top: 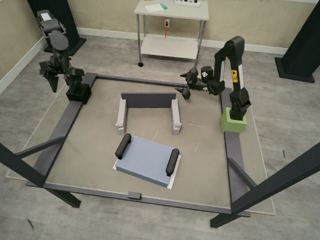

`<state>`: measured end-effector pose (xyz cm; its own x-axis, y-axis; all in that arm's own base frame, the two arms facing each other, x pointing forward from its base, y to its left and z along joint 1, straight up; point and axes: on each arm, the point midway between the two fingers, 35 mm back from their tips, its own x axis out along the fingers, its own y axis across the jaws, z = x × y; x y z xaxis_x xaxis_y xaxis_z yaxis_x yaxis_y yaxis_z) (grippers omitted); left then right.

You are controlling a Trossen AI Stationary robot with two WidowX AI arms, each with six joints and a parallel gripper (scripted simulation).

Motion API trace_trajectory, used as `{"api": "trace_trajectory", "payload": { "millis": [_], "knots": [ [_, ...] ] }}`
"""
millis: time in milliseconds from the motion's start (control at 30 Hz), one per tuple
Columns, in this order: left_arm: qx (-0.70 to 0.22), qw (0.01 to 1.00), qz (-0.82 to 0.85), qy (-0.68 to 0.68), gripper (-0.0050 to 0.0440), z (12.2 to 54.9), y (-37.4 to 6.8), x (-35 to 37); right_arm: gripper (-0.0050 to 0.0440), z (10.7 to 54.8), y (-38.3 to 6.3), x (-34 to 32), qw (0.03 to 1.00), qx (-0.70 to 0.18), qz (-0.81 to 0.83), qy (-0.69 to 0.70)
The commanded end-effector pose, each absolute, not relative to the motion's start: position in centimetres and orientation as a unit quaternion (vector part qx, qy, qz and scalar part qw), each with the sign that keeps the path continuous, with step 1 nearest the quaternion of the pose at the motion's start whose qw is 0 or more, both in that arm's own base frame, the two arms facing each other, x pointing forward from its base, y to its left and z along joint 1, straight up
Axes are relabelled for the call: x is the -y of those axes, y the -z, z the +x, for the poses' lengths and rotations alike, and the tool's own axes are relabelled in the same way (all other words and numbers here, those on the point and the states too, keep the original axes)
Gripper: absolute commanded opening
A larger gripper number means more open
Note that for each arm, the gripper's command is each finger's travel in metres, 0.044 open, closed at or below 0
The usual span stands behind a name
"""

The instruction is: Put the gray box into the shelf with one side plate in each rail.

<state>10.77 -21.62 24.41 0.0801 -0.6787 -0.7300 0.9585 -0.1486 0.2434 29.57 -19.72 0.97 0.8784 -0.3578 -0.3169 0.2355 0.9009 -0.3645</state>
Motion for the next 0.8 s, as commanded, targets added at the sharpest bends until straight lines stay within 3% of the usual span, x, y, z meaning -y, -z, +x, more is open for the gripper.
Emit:
{"api": "trace_trajectory", "payload": {
  "millis": [0,567,767],
  "knots": [
    [-0.174,0.631,0.382,0.652,0.0440,10.8,-25.0,21.6,0.0440,29.8,-1.6,19.9,0.957,-0.182,-0.164,0.157],
    [-0.174,0.631,0.382,0.652,0.0440,10.8,-25.0,21.6,0.0440,29.8,-1.6,19.9,0.957,-0.182,-0.164,0.157],
    [-0.173,0.641,0.406,0.628,0.0296,12.7,-24.8,22.2,0.0296,30.4,-2.1,21.1,0.960,-0.177,-0.125,0.178]
  ]
}}
